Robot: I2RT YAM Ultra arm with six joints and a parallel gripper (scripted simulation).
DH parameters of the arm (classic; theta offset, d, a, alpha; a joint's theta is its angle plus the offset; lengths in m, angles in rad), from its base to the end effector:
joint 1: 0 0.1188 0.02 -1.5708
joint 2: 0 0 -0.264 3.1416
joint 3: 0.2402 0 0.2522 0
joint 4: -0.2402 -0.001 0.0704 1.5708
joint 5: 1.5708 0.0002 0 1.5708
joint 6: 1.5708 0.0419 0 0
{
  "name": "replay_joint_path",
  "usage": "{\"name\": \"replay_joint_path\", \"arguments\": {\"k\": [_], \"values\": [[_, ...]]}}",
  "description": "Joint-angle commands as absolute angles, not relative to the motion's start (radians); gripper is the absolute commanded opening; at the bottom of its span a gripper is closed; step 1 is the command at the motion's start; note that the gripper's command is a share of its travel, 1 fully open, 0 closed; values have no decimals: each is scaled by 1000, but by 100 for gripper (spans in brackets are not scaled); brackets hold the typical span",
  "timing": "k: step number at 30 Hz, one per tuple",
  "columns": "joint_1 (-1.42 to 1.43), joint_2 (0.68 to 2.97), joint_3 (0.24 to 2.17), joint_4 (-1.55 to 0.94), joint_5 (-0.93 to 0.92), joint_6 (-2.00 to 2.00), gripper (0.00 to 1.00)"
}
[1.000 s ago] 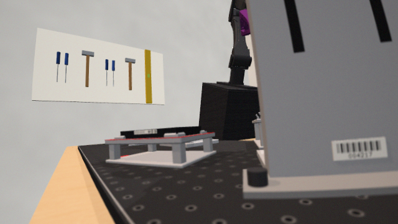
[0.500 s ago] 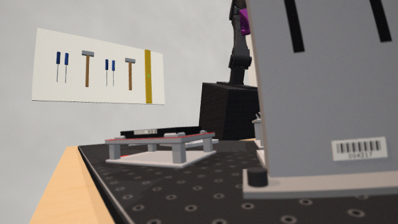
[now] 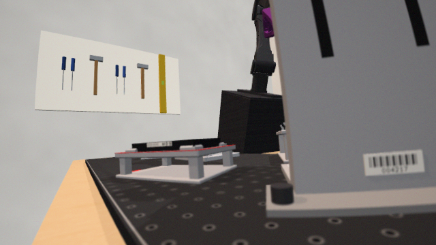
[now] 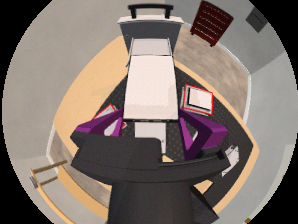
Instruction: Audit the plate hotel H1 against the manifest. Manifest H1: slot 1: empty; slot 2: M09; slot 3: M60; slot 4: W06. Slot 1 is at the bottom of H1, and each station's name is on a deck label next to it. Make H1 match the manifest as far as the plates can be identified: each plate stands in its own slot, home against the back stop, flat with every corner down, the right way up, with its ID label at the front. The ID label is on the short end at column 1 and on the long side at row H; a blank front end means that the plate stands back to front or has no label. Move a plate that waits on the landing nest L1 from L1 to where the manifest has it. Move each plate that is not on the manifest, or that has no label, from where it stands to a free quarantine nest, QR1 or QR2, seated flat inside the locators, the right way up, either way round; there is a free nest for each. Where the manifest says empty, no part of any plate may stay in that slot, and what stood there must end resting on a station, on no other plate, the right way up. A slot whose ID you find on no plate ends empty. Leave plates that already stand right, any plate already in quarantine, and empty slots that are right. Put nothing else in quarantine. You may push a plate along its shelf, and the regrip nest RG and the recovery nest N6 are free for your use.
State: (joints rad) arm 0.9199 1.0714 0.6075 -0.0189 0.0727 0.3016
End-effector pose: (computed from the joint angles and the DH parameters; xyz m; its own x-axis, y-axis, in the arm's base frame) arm 0.1463 0.1887 0.2423 -0.4927 -0.1579 -0.8557 -0.6368 0.7356 0.2309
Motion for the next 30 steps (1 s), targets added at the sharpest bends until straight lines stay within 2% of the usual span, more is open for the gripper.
{"name": "replay_joint_path", "arguments": {"k": [1,30], "values": [[918,1073,616,0,73,301,86],[902,1162,658,48,59,294,86]]}}
